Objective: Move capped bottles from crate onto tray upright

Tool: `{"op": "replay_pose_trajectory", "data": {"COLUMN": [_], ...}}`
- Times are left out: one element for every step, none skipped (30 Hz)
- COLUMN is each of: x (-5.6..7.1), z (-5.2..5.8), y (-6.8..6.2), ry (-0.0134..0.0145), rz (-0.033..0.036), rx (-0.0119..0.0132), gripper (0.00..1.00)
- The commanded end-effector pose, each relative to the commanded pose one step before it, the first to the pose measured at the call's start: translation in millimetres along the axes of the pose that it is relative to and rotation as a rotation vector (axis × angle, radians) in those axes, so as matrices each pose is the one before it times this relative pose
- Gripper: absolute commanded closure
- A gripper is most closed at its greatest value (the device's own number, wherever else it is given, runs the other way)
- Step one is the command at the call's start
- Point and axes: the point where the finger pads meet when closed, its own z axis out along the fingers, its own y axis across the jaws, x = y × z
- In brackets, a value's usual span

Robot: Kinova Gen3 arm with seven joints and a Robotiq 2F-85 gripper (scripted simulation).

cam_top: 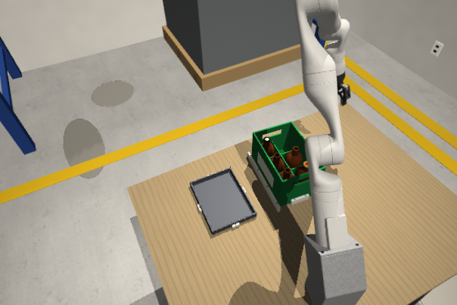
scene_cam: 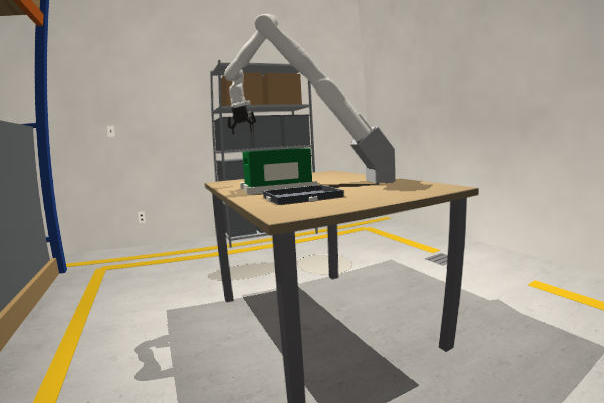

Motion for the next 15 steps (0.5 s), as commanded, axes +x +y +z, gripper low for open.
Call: {"op": "replay_pose_trajectory", "data": {"x": [2.02, 2.25, 2.24, 2.23, 2.22, 2.21, 2.20, 0.00, 0.00, 4.03, 2.20, 2.19, 2.18, 2.17, 2.16], "z": [-5.62, -0.40, -0.40, -0.40, -0.40, -0.40, -0.40, 0.00, 0.00, 3.96, -0.31, -0.31, -0.31, -0.31, -0.32], "y": [-11.89, -2.43, -2.44, -2.45, -2.46, -2.47, -2.48, 0.00, 0.00, 2.79, -2.48, -2.49, -2.50, -2.51, -2.52], "ry": [0.01762, 0.00872, 0.00872, 0.00872, 0.00872, 0.00872, 0.00872, 0.00000, 0.00000, 0.00603, 0.00663, 0.00663, 0.00663, 0.00663, 0.00663], "rz": [0.01888, 0.00543, 0.00543, 0.00543, 0.00543, 0.00543, 0.00543, 0.00000, 0.00000, -0.00095, 0.00442, 0.00442, 0.00442, 0.00442, 0.00442], "rx": [-0.02879, -0.00764, -0.00764, -0.00764, -0.00764, -0.00764, -0.00764, 0.00000, 0.00000, 0.00634, -0.00663, -0.00663, -0.00663, -0.00663, -0.00663], "gripper": [0.00, 0.00, 0.00, 0.00, 0.00, 0.00, 0.00, 0.00, 0.00, 0.00, 0.00, 0.00, 0.00, 0.00, 0.00]}}
